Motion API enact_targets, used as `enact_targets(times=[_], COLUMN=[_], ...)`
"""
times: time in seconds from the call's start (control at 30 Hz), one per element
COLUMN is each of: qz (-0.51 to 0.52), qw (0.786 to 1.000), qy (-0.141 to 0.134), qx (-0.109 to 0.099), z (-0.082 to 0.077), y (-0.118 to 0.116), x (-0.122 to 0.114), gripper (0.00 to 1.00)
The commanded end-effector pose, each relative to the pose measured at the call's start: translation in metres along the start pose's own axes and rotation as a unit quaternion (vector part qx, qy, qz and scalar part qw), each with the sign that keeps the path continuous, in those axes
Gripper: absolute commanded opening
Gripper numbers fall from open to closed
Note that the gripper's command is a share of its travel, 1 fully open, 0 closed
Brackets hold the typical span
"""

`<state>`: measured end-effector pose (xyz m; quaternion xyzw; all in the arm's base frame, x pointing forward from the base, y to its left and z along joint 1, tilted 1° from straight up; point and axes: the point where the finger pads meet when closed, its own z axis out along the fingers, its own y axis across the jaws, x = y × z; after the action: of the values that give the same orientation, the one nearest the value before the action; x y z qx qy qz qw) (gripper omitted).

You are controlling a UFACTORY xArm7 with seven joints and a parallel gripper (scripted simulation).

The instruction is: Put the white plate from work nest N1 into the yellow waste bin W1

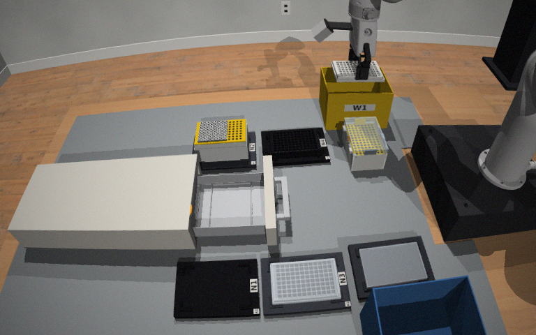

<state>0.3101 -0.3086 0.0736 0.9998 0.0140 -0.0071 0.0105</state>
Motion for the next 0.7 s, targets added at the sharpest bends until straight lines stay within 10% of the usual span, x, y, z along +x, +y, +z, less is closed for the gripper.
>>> enact_targets(times=[0.0, 0.43, 0.47, 0.67], qz=[0.0, -0.001, -0.001, -0.001], qw=[1.0, 1.0, 1.0, 1.0], qy=[0.002, 0.002, 0.002, 0.002], qx=[-0.001, -0.001, -0.001, -0.001], z=[-0.0015, -0.0015, -0.0015, -0.0015], y=[0.0012, 0.0012, 0.0011, 0.0012], x=[0.0011, 0.0012, 0.0012, 0.0012], gripper=[0.0, 0.0, 1.0, 1.0])
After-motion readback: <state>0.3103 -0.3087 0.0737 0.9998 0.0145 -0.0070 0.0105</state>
